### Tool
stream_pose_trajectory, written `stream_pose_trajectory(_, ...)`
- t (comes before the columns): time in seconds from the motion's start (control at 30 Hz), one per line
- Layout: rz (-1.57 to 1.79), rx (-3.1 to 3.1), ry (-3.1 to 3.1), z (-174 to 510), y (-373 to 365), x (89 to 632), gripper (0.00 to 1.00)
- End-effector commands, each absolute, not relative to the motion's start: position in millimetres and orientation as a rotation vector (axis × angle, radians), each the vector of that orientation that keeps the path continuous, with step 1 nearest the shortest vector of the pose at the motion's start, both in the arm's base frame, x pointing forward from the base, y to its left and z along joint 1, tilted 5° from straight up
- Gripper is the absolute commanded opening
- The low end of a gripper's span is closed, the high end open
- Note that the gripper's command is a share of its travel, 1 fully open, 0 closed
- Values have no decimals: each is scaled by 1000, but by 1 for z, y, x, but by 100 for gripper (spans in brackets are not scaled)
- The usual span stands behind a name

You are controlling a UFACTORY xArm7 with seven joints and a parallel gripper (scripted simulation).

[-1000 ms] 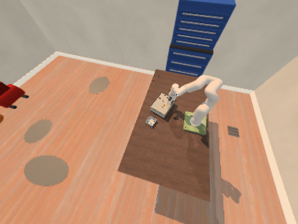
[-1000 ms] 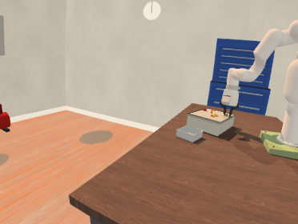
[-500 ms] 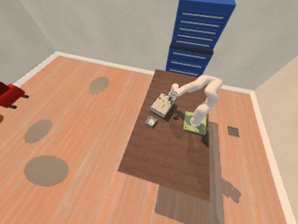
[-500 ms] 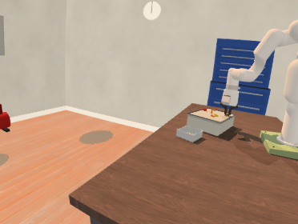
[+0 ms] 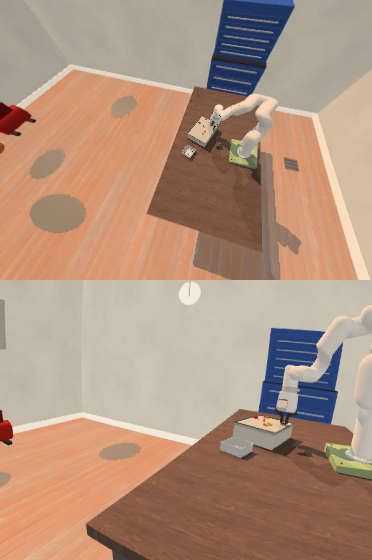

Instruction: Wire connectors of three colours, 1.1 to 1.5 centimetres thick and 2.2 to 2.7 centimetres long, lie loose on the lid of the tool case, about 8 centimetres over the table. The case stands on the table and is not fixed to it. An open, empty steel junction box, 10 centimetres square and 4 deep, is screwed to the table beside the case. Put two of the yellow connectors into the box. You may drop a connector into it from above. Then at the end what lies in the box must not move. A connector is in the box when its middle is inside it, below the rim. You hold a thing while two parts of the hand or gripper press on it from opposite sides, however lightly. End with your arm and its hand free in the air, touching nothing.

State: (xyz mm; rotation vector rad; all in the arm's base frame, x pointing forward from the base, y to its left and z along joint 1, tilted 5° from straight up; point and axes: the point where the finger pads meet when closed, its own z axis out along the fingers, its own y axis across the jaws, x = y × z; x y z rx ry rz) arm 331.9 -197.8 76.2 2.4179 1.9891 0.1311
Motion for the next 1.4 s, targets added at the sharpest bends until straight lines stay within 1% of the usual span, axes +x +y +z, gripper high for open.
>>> stream_pose_trajectory(0.0, 132, 2416, 1987, 77, -198, 333, 2)
stream_pose_trajectory(0.67, 132, 2416, 1987, 80, -199, 332, 2)
stream_pose_trajectory(1.03, 132, 2416, 1987, 123, -200, 329, 2)
stream_pose_trajectory(1.37, 132, 2416, 1987, 146, -202, 328, 2)
